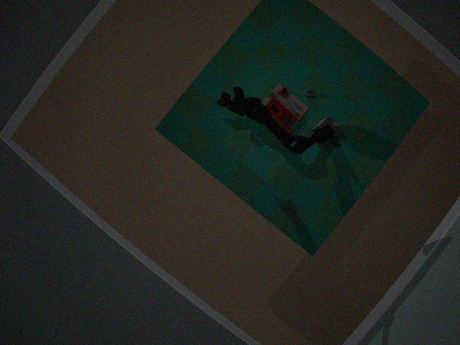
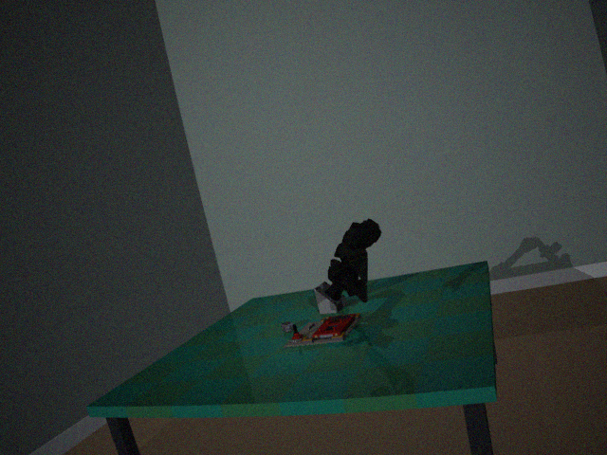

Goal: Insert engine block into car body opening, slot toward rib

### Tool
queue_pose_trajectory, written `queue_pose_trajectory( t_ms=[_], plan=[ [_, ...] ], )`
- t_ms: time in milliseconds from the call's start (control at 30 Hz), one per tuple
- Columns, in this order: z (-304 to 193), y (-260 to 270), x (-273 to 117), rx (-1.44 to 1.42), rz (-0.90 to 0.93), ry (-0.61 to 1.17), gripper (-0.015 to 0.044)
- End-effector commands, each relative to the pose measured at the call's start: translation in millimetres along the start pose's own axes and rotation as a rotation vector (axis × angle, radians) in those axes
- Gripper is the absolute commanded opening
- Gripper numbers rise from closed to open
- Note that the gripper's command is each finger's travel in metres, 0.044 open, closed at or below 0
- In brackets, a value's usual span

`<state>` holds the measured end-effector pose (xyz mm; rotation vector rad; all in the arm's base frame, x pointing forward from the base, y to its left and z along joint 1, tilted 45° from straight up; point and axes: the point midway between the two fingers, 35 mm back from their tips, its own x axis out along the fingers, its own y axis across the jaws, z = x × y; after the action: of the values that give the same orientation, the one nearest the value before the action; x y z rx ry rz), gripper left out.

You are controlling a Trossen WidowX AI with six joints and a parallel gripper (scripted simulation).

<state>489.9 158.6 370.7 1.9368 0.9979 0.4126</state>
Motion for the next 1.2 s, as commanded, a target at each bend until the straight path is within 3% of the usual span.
queue_pose_trajectory(
  t_ms=[0,300,633,900,1167],
  plan=[
    [43,-15,-9,0.040,-0.037,-0.095,0.0440],
    [145,-69,-51,0.181,-0.161,-0.325,0.0440],
    [230,-147,-121,0.392,-0.324,-0.535,0.0440],
    [266,-217,-188,0.597,-0.465,-0.649,0.0440],
    [271,-287,-252,0.831,-0.605,-0.695,0.0440]
  ],
)
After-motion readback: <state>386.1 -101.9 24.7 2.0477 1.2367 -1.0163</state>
